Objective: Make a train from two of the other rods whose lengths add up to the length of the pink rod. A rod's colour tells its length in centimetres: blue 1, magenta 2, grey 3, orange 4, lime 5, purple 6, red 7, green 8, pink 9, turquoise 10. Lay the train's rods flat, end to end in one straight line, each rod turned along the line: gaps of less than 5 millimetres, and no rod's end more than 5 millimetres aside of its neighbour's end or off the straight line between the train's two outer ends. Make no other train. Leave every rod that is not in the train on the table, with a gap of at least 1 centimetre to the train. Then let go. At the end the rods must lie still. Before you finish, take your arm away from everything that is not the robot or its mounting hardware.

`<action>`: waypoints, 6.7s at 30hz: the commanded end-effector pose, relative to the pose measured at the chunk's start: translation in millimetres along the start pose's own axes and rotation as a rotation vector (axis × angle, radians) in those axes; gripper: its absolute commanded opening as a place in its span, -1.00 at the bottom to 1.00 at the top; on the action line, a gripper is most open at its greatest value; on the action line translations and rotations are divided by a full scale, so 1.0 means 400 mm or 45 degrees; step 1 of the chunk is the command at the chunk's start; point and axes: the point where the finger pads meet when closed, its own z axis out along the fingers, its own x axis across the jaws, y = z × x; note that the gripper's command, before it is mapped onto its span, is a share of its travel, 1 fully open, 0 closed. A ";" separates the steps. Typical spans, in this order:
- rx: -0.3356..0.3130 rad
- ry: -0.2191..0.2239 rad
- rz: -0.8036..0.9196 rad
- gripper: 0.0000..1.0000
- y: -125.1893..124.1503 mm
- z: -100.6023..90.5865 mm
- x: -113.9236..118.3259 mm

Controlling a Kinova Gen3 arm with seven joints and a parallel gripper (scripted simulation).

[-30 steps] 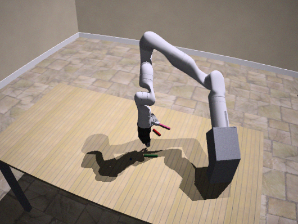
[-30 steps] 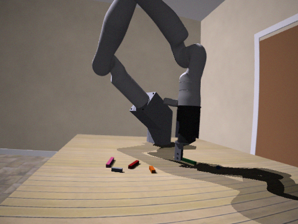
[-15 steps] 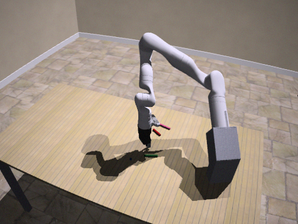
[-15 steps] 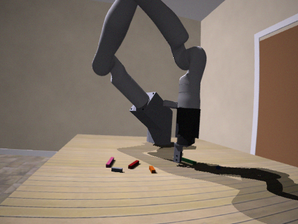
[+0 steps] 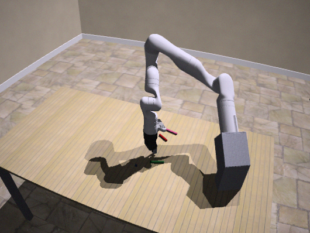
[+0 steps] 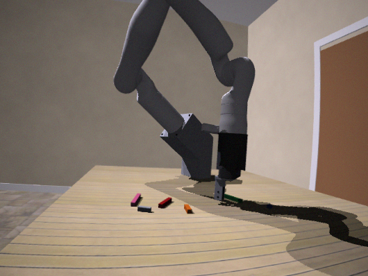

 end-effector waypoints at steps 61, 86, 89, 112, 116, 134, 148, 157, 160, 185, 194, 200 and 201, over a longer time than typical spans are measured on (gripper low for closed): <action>-0.002 0.000 0.000 -0.52 0.002 0.013 0.001; -0.002 0.000 0.000 -0.52 0.002 0.028 0.001; -0.002 0.000 0.000 -0.52 0.002 0.028 0.001; -0.002 0.000 0.000 -0.40 0.002 0.028 0.001; -0.002 0.000 0.000 -0.28 0.002 0.028 0.001; -0.002 0.000 0.000 0.07 0.002 0.028 0.001; -0.002 0.000 0.000 0.07 0.002 -0.053 0.001; -0.002 0.000 0.000 0.07 0.002 -0.168 0.001; -0.002 0.000 0.000 0.07 0.002 -0.188 0.001; -0.002 0.000 0.000 1.00 0.002 -0.197 0.001; -0.002 0.000 -0.007 1.00 0.001 -0.197 0.001; -0.001 0.000 -0.027 1.00 0.001 -0.196 0.001; -0.001 -0.001 -0.034 1.00 0.000 -0.196 0.002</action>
